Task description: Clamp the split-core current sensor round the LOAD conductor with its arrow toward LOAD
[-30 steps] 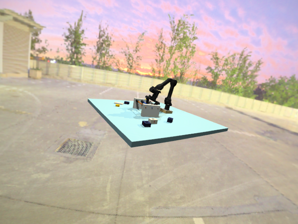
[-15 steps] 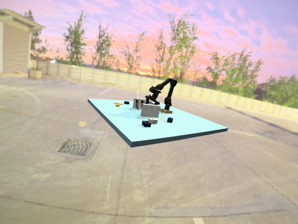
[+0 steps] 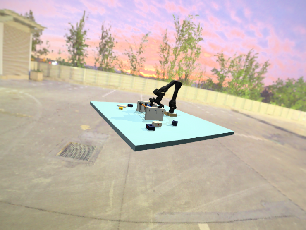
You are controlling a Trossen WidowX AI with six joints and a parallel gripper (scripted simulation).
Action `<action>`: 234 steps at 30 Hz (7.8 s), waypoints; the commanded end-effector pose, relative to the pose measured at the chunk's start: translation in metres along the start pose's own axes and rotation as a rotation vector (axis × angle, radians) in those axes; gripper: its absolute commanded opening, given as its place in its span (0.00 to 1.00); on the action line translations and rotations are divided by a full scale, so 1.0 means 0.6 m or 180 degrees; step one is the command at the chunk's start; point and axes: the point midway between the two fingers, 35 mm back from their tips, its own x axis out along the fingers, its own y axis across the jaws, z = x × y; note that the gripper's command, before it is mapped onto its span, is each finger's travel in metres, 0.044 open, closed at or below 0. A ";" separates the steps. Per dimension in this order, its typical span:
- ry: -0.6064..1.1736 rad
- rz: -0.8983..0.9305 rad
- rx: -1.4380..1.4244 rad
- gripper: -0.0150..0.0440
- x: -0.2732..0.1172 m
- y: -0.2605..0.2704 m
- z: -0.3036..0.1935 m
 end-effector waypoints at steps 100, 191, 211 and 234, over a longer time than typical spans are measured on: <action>0.0000 0.0001 0.0000 0.86 0.000 0.000 0.000; -0.0001 -0.1102 0.0024 0.25 -0.026 0.011 0.001; -0.0010 -0.1046 0.0032 0.25 -0.027 -0.005 0.002; -0.0009 -0.1041 0.0019 0.39 -0.026 -0.005 0.002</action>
